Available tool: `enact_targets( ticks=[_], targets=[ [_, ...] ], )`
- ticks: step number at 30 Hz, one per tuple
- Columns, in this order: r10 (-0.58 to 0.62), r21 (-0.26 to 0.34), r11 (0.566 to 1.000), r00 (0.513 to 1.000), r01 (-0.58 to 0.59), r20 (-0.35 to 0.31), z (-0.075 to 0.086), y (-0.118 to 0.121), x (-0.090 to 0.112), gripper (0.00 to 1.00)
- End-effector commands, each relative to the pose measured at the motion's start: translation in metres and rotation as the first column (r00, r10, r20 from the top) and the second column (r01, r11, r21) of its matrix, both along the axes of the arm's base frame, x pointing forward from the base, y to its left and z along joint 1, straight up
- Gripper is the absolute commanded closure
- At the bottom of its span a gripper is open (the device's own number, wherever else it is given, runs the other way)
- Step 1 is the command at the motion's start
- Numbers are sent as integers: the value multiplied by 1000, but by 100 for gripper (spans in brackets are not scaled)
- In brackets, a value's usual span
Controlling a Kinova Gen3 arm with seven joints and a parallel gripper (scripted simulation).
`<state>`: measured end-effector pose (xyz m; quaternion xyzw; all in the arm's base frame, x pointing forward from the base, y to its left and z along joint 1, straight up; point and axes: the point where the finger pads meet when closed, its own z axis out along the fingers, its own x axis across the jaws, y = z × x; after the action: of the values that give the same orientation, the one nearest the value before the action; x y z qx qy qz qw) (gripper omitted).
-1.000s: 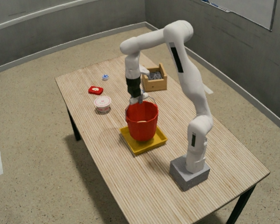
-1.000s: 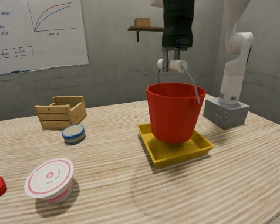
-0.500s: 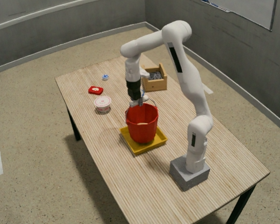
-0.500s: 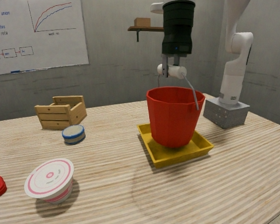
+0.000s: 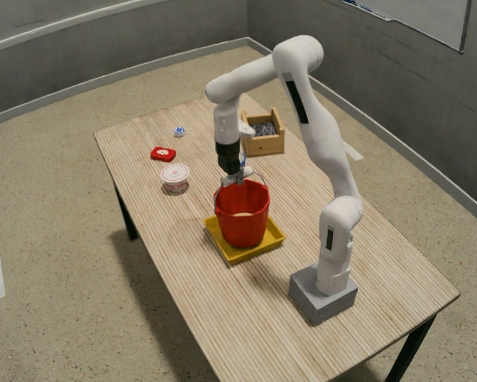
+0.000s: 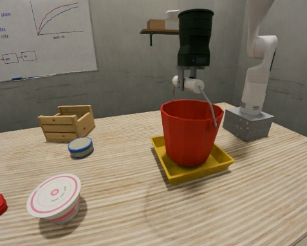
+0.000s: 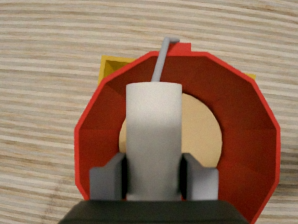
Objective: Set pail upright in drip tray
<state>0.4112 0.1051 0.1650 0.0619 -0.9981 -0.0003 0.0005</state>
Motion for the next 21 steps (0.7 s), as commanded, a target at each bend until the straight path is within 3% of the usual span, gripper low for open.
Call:
enact_targets(
  ticks=[1, 21],
  targets=[
    [0, 1, 1000, 1000, 0, 2, -2, 0, 0, 100],
    [0, 1, 1000, 1000, 0, 2, -16, 0, 0, 100]
  ],
)
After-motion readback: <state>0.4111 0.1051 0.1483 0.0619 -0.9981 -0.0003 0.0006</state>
